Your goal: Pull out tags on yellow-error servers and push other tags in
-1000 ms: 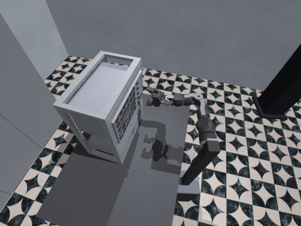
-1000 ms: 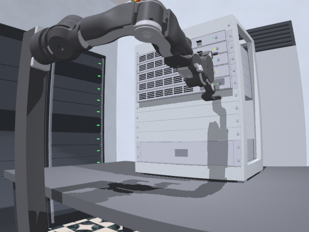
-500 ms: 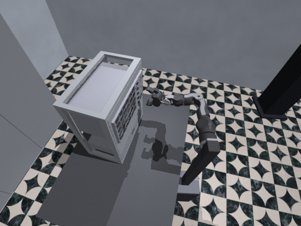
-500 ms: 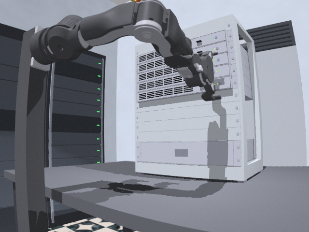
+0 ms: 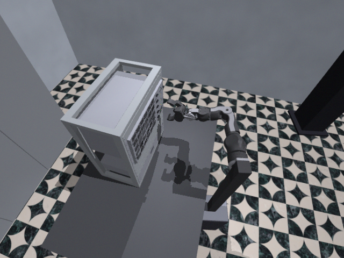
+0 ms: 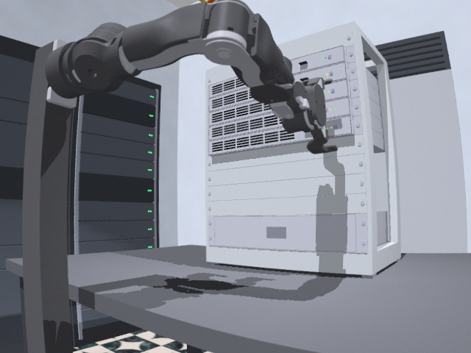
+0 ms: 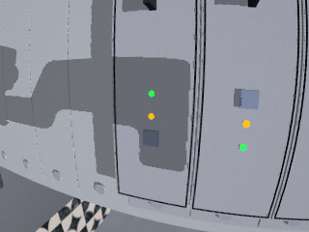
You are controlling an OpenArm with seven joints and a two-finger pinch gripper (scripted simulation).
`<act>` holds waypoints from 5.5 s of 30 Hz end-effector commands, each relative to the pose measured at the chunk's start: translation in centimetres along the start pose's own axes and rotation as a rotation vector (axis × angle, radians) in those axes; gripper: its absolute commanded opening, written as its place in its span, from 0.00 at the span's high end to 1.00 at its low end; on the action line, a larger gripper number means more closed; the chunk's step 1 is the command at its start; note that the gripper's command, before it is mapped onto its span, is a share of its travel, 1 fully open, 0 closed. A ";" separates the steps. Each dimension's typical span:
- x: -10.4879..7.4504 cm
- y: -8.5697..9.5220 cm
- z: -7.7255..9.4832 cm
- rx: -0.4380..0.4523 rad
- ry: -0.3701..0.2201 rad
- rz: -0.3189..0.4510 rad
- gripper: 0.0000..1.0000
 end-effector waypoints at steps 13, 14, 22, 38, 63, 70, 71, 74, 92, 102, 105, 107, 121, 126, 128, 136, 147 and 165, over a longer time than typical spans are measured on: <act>0.1 0.2 -0.2 0.002 0.005 0.003 0.00; 0.1 0.2 -0.2 0.002 0.005 0.003 0.00; 0.1 0.2 -0.2 0.002 0.005 0.003 0.00; 0.1 0.2 -0.2 0.002 0.005 0.003 0.00; 0.0 4.4 -1.1 0.000 0.003 0.004 0.00; 0.0 4.4 -1.1 0.000 0.003 0.004 0.00; 0.0 4.4 -1.1 0.000 0.003 0.004 0.00; 0.0 4.4 -1.1 0.000 0.003 0.004 0.00; 0.0 4.4 -1.1 0.000 0.003 0.004 0.00; 0.0 4.4 -1.1 0.000 0.003 0.004 0.00; 0.0 4.4 -1.1 0.000 0.003 0.004 0.00; 0.0 4.4 -1.1 0.000 0.003 0.004 0.00; 0.0 5.9 -1.4 0.000 0.003 0.004 0.00; 0.0 8.3 -2.0 0.000 0.004 0.004 0.00; 0.0 8.3 -2.0 0.000 0.004 0.004 0.00; 0.0 8.3 -2.0 0.000 0.003 0.004 0.00; 0.0 8.3 -2.0 0.000 0.003 0.004 0.00; 0.0 8.3 -2.0 0.000 0.003 0.004 0.00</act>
Point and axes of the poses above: the point where the finger pads meet when closed, its own x axis out along the fingers, its own y axis across the jaws, z = x × y, the point moved 2 cm from there along -x, back along the fingers, and after that the axes turned 13 degrees about x, right-handed, at the moved point
